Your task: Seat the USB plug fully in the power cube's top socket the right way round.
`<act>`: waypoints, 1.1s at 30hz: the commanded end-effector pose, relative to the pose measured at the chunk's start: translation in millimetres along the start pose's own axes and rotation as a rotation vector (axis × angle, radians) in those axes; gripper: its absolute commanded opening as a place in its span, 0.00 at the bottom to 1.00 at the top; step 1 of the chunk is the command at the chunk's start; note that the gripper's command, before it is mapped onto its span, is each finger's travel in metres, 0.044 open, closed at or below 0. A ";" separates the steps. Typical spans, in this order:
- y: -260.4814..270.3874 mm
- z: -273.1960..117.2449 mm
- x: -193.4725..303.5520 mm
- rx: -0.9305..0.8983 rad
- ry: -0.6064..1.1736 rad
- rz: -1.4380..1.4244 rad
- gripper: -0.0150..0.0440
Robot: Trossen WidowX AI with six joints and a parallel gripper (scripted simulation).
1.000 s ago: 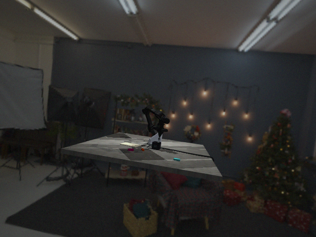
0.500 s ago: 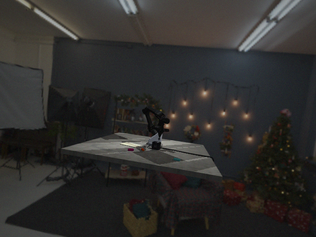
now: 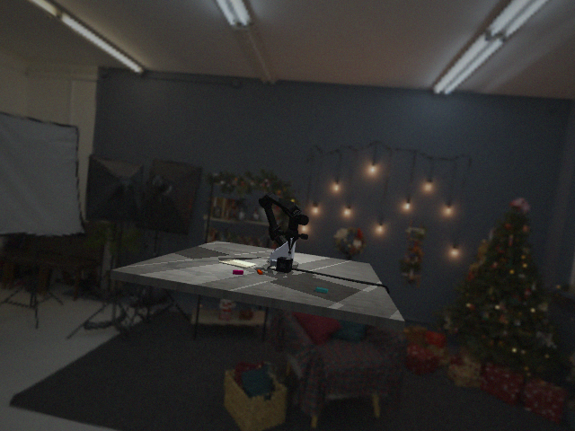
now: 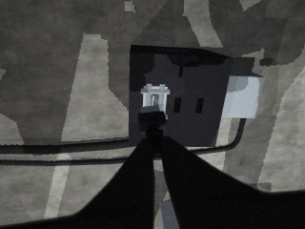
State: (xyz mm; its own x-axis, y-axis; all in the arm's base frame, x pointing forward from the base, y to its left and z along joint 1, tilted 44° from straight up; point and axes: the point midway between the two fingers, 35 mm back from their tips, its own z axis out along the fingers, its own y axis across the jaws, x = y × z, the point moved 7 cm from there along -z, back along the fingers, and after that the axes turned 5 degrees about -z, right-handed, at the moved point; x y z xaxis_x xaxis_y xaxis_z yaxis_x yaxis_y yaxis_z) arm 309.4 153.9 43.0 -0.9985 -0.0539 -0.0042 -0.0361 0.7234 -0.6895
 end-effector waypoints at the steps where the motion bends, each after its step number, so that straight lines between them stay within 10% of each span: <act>1: 0.1 0.2 0.1 -0.001 0.000 -0.115 0.25; 33: 0.1 0.2 0.1 -0.001 0.000 -0.953 0.25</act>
State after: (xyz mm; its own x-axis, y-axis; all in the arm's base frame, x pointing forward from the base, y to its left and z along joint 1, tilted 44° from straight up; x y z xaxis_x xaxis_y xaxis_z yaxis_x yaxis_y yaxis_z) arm 309.4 153.9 43.0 -0.6210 -0.5850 0.5216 -0.7828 0.4288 -0.4509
